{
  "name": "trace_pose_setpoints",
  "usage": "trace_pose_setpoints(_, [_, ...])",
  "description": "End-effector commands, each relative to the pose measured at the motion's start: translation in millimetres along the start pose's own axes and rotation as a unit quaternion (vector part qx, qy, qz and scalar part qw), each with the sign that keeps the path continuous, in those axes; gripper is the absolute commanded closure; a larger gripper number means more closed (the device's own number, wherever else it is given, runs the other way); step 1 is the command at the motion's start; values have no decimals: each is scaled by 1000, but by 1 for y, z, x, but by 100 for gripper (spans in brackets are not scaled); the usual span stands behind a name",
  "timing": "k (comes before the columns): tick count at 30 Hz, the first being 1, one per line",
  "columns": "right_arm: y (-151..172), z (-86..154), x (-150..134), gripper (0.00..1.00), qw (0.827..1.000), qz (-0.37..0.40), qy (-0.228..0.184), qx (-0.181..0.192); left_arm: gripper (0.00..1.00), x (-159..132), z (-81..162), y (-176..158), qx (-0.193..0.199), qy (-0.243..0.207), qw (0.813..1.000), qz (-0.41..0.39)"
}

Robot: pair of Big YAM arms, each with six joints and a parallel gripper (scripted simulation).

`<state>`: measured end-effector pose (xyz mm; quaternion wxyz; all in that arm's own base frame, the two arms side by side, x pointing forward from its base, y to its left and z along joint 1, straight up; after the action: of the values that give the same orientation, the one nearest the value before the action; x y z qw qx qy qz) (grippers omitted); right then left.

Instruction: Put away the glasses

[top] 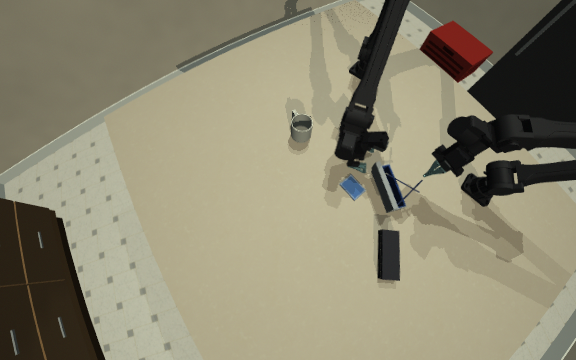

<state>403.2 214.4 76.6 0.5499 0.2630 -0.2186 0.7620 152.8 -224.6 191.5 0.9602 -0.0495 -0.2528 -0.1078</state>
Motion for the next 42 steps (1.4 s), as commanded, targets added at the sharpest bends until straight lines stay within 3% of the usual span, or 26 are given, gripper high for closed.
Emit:
trace_pose_setpoints(1, [-11, 4, 4, 0, 1000, 11, -2, -9, 100, 11, 7, -6, -12, -13, 1000, 17])
trace_pose_setpoints(6, [-11, 4, 4, 0, 1000, 11, -2, -9, 100, 10, 5, -3, -12, -13, 1000, 17])
trace_pose_setpoints(7, [-20, 24, 12, 0, 999, 19, -3, -26, 100, 10, 5, -3, -12, -13, 1000, 17])
trace_pose_setpoints(11, [-18, 28, 9, 0, 1000, 17, -3, -23, 100, 10, 5, -3, -12, -13, 1000, 17])
trace_pose_setpoints(25, [-17, 77, 9, 0, 1000, 16, -2, -24, 100, 10, 5, -3, -12, -13, 1000, 17])
trace_pose_setpoints(28, [-15, 72, 5, 0, 1000, 12, -2, -14, 100, 10, 5, -3, -12, -13, 1000, 17])
trace_pose_setpoints(31, [-16, 92, 10, 0, 1000, 18, 0, -25, 100, 10, 5, -3, -12, -13, 1000, 17])
trace_pose_setpoints(34, [-17, 85, 4, 0, 1000, 11, -1, -18, 100, 10, 5, -3, -12, -13, 1000, 17])
trace_pose_setpoints(35, [-22, 100, 13, 0, 999, 14, 5, -43, 100, 10, 5, -3, -12, -13, 1000, 17])
trace_pose_setpoints(40, [-32, 118, 15, 0, 996, -26, 20, -88, 100, 10, 5, -3, -12, -13, 1000, 17])
trace_pose_setpoints(42, [-21, 110, 5, 0, 994, -63, 29, -89, 100, 10, 5, -3, -12, -13, 1000, 17])
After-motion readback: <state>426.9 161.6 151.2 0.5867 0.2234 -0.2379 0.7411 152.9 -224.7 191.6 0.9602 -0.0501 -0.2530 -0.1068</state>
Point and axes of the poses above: on each arm, the point where the finger pads meet when closed, its own z axis back along the fingers, its own y axis across the jaws, x = y × z, the point moved 8 cm from there along z, back along the fingers, and after that the axes turned 4 degrees about z, right-handed, at the moved point
